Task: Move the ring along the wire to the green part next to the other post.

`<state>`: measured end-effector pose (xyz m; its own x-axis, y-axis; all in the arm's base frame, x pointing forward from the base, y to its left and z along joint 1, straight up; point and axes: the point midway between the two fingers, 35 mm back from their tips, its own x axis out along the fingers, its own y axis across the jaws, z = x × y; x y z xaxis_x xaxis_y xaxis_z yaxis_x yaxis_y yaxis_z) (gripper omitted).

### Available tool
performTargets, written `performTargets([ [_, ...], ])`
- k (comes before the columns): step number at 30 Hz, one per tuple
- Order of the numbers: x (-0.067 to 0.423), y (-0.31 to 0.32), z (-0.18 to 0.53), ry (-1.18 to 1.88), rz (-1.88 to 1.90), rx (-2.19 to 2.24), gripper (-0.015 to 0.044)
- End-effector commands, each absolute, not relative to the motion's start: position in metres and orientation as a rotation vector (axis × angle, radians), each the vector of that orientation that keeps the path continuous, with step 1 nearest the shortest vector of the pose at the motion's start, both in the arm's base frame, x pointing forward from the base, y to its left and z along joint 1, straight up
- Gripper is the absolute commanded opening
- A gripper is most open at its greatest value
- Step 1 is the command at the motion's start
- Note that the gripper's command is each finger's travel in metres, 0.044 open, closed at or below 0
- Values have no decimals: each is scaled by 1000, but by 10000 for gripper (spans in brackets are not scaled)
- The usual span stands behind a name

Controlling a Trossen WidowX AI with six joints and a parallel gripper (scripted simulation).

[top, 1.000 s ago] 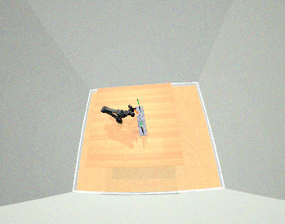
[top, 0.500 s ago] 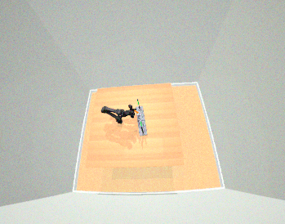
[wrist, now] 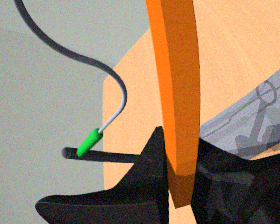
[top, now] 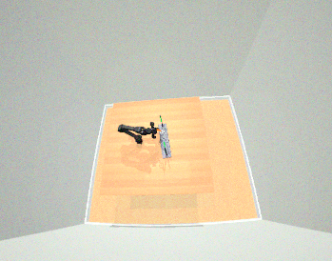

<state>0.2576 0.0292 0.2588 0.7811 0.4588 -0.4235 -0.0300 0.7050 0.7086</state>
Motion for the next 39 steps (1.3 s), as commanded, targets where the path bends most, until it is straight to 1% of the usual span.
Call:
performTargets([
  [1,258,26,258,623,270,671,-150],
  [39,263,-11,242,582,16,-7,-150],
])
